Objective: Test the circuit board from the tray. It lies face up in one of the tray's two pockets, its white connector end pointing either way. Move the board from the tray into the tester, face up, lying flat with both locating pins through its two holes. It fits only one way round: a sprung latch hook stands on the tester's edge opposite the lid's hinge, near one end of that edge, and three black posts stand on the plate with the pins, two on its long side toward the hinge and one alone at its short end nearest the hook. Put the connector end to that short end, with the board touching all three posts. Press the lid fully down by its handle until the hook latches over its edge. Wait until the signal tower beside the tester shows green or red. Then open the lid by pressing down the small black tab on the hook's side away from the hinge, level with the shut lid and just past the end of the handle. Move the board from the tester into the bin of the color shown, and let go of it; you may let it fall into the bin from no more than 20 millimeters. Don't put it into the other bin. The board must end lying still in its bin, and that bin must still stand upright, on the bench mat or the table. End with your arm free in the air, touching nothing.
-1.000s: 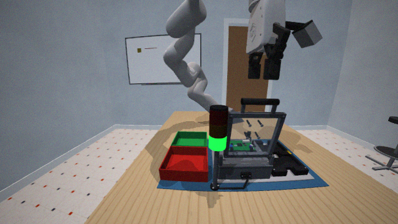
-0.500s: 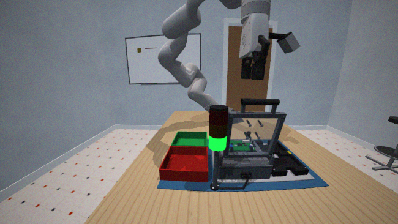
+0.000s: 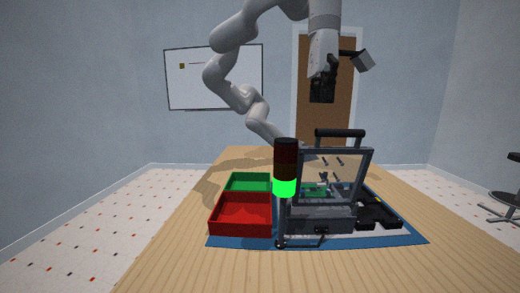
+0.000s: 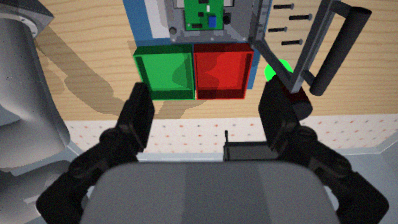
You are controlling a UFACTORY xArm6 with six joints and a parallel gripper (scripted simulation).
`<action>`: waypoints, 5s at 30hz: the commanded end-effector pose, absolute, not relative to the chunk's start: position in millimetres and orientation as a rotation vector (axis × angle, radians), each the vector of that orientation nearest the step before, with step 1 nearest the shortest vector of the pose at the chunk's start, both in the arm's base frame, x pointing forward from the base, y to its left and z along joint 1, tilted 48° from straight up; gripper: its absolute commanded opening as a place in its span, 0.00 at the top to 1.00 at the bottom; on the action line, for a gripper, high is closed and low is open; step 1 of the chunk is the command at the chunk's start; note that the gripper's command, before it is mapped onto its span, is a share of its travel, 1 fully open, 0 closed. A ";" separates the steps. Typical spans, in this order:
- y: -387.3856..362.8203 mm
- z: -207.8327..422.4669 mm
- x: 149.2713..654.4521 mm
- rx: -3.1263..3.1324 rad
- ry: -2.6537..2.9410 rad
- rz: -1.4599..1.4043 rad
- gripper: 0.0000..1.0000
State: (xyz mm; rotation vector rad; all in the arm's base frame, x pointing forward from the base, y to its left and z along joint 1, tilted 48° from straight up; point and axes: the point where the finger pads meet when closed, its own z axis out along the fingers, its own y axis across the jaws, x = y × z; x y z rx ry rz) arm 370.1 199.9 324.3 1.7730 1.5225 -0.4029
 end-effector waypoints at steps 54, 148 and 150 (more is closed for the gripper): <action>61.1 191.9 414.1 1.773 1.524 -0.397 0.00; 23.7 156.5 427.3 1.773 1.524 -0.397 0.19; 23.7 156.5 427.3 1.773 1.524 -0.397 0.19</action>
